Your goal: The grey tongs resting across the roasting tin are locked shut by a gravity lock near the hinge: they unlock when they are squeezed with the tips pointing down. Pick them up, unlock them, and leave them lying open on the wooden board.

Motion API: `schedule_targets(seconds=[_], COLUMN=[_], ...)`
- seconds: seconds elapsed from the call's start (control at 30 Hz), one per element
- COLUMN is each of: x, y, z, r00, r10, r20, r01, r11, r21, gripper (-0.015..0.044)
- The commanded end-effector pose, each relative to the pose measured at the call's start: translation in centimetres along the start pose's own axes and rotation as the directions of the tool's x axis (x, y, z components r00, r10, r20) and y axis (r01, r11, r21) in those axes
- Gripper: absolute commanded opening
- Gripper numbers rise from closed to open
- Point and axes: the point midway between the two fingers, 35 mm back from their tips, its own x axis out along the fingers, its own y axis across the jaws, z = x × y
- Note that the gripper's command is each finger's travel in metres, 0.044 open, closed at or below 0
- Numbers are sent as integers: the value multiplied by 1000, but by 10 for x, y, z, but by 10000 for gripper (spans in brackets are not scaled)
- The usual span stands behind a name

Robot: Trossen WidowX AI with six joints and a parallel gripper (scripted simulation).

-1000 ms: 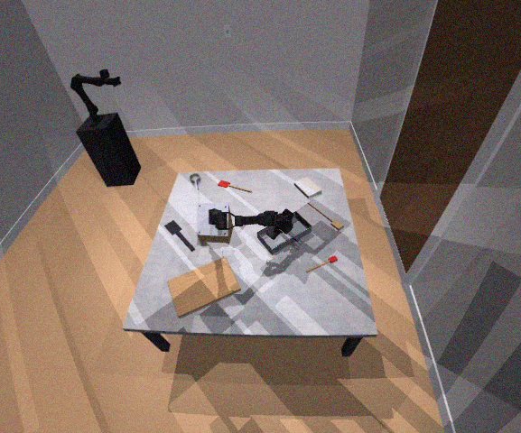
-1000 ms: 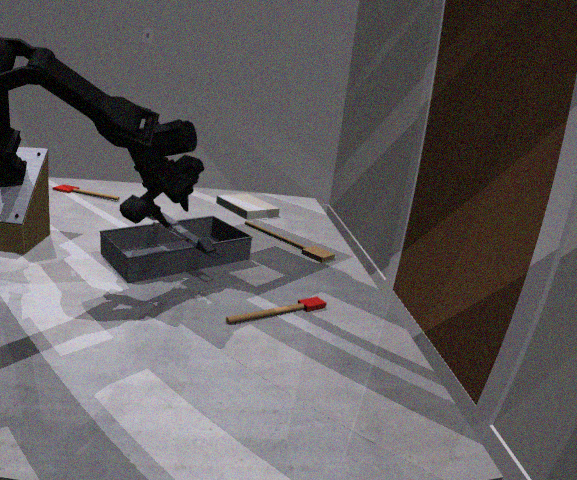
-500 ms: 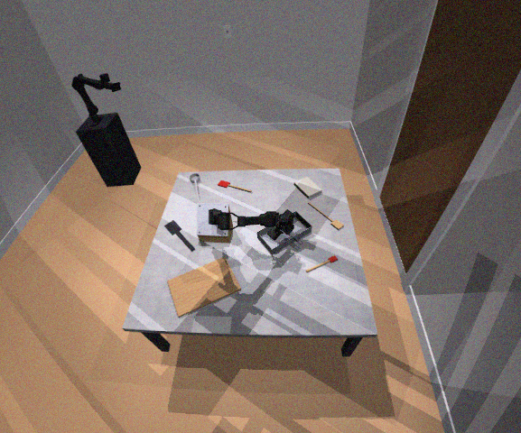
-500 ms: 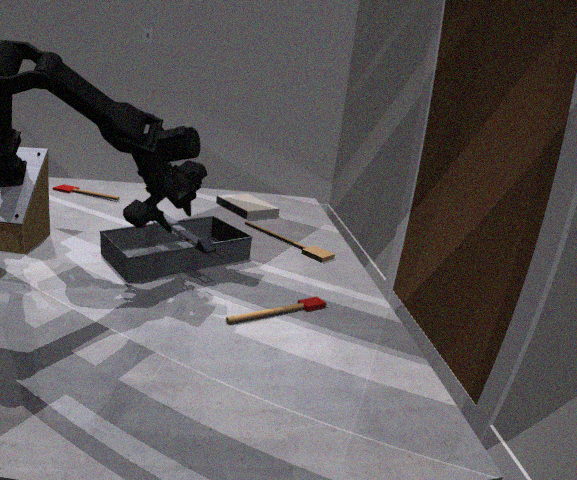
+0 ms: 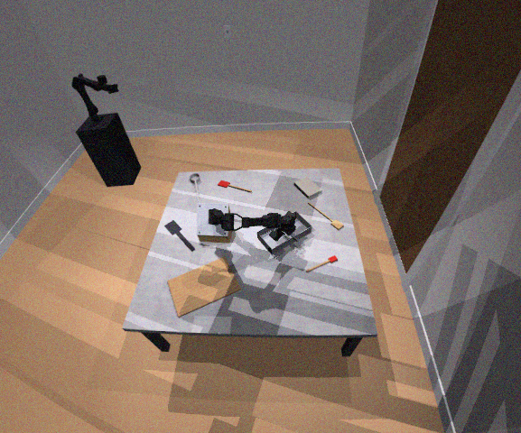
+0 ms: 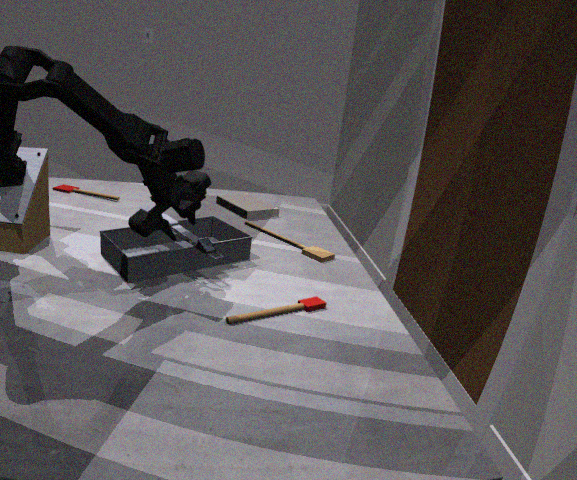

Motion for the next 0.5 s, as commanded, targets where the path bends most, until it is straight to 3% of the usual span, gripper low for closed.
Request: schedule_targets(seconds=[0.0,0.47], x=[7,30], y=[-1,-2], z=[1,0], r00=[1000,1000], r10=[1,1], r20=[0,0], r01=[-1,-1], r11=[1000,1000], r21=[0,0], gripper=[260,260])
